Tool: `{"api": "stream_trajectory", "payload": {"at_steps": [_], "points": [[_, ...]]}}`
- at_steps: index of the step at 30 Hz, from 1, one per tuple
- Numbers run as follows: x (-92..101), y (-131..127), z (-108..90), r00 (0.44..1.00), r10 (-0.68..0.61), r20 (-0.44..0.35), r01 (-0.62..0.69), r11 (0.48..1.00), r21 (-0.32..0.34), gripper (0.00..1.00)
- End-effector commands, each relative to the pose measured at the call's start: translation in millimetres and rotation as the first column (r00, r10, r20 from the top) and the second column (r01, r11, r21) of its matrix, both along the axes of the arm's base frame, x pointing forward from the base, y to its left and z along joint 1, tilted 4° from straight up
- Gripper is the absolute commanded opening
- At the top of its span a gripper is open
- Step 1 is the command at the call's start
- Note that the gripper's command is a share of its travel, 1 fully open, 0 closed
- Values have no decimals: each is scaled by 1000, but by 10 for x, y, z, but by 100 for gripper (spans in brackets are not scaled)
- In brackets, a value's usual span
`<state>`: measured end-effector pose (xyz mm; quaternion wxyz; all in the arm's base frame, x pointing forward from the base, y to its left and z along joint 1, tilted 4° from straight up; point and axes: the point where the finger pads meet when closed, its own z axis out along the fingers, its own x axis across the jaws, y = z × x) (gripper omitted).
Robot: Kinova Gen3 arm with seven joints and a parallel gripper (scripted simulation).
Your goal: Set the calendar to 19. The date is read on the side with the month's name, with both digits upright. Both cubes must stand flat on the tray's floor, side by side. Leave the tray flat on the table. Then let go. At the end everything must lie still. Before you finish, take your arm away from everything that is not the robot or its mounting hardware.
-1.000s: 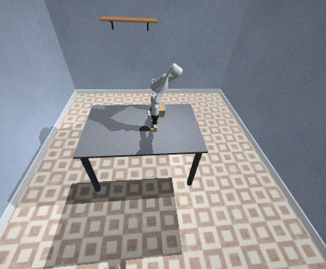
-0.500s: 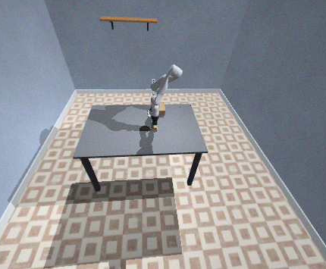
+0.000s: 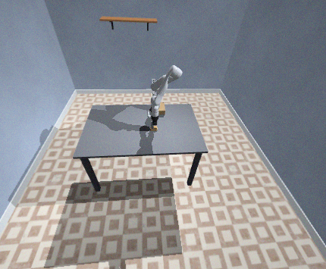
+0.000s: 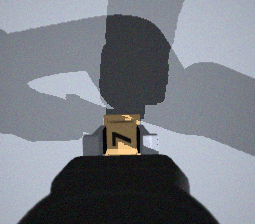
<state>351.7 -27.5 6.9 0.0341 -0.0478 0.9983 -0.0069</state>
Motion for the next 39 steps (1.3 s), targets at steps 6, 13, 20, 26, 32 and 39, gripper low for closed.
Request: {"api": "stream_trajectory", "payload": {"at_steps": [6,13,20,26,32,39], "points": [[3,-2,3,1000,-1,1,1,1000,0,57],[3,-2,3,1000,-1,1,1,1000,0,57],[3,-2,2,1000,-1,1,1,1000,0,57],[3,-2,-4,1000,-1,1,1,1000,0,57],[5,-2,-24,1000,-1,1,1,1000,0,57],[6,-2,-47,1000,-1,1,1,1000,0,57]]}}
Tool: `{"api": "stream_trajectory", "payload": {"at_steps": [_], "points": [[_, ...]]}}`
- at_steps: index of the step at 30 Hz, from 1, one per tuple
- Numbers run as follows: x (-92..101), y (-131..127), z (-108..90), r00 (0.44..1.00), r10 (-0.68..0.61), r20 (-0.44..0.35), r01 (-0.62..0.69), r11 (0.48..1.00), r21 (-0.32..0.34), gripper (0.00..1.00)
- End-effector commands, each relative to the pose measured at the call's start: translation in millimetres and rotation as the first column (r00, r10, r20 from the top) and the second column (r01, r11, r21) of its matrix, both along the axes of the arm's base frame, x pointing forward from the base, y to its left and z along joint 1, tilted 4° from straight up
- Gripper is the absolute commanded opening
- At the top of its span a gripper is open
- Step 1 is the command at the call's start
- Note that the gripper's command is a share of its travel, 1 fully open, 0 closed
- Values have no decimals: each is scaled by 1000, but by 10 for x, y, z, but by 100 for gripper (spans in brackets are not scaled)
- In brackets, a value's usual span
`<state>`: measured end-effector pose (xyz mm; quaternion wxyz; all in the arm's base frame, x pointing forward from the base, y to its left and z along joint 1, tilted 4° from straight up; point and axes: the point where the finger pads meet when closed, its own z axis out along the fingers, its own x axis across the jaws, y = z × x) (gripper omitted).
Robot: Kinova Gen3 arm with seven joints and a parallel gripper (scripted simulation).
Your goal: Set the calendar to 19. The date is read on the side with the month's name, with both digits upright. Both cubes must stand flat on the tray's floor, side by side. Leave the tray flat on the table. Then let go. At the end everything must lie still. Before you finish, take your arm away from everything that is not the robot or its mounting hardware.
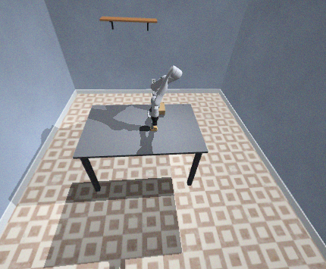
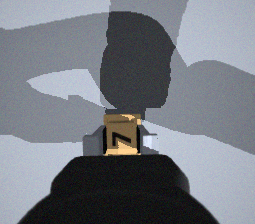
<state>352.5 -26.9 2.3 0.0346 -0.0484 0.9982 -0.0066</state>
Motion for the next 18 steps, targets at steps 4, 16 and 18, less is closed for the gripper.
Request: {"api": "stream_trajectory", "payload": {"at_steps": [4,16,18], "points": [[1,-8,-20,1000,-2,0,2,1000,-1,57],[2,-9,-50,1000,-2,0,2,1000,-1,57],[2,-9,-51,1000,-2,0,2,1000,-1,57]]}}
